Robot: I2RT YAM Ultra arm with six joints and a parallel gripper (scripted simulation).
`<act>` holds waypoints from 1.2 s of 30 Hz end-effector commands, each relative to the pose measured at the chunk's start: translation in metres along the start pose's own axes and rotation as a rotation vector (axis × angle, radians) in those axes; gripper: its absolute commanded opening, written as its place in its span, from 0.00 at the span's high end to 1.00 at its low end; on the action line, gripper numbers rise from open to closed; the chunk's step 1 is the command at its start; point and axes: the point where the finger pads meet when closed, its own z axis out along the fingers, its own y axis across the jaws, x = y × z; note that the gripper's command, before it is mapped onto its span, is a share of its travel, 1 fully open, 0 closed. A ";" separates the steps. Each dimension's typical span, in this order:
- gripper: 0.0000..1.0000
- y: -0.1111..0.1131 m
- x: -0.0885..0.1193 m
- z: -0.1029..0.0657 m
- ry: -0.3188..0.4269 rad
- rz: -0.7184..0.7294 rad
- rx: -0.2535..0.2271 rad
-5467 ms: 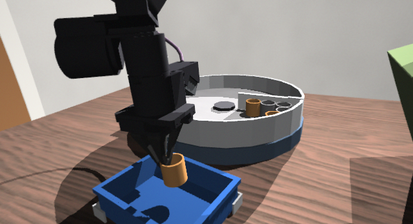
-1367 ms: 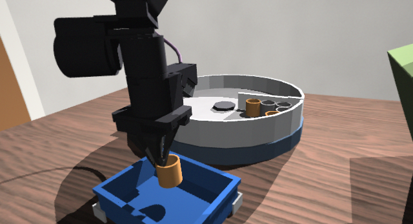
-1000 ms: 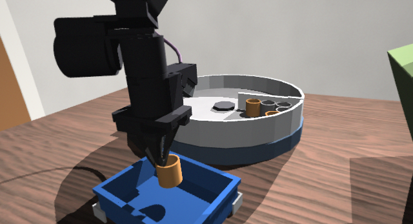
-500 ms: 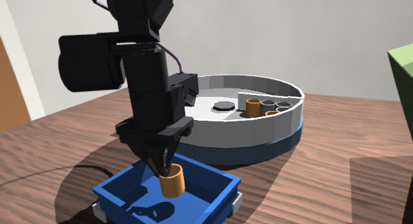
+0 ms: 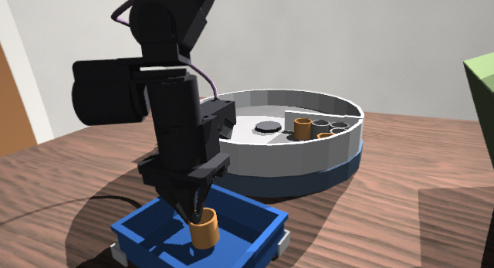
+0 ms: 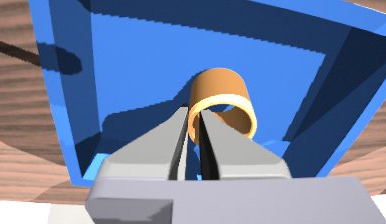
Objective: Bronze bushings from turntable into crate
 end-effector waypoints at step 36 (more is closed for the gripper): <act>1.00 0.023 0.007 -0.018 0.026 0.003 -0.054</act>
